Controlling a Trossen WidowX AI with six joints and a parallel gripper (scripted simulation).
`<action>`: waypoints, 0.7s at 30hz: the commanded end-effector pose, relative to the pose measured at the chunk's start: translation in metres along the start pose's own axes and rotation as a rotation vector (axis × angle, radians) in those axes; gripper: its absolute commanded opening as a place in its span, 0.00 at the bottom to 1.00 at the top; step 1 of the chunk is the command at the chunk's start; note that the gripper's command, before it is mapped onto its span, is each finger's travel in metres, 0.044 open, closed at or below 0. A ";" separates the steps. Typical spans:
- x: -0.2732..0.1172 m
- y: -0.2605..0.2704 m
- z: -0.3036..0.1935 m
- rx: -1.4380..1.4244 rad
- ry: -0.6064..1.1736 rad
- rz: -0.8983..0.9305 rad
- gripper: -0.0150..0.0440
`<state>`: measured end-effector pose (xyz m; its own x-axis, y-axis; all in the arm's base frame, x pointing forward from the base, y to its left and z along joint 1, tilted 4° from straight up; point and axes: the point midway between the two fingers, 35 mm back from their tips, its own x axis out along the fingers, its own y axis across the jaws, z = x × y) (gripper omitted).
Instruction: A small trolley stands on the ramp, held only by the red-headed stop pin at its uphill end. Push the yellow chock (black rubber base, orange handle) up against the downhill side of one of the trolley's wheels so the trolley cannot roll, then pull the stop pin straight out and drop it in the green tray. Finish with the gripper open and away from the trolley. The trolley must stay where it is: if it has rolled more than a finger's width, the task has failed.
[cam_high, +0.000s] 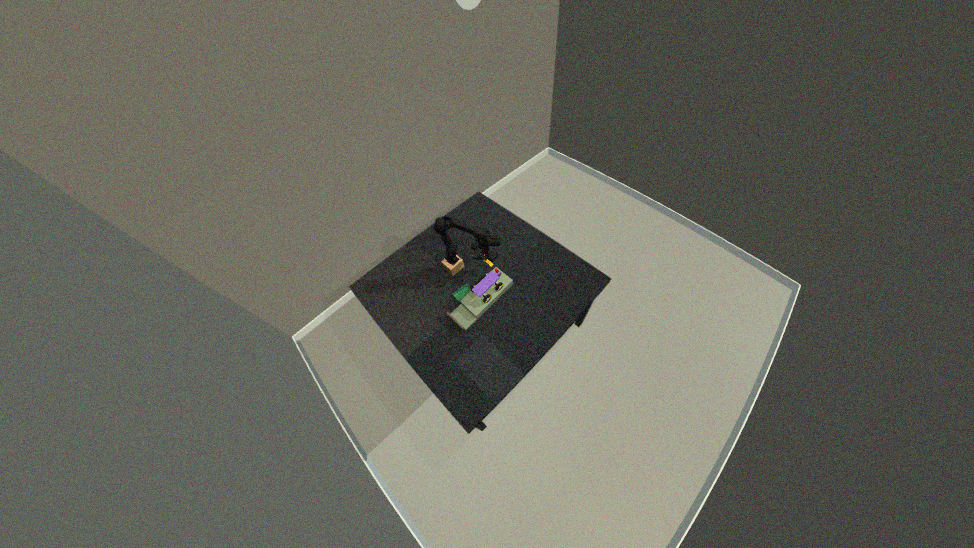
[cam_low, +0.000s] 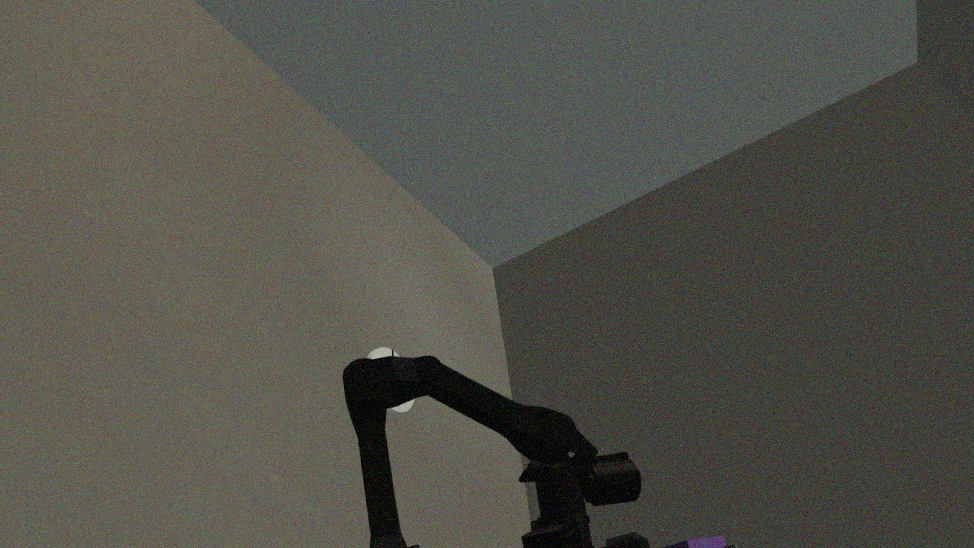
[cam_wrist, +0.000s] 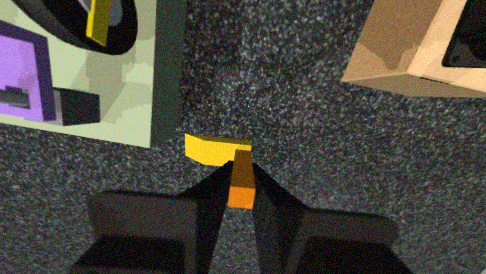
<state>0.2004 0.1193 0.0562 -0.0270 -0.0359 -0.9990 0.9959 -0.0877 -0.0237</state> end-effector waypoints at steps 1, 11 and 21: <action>-0.014 0.001 0.000 0.003 -0.001 0.006 0.25; -0.047 0.002 0.000 0.003 -0.001 0.006 0.25; -0.067 0.004 0.000 0.003 -0.001 0.006 0.25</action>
<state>0.2055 0.1219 0.1201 -0.0228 -0.0333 -0.9992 0.9957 -0.0907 -0.0197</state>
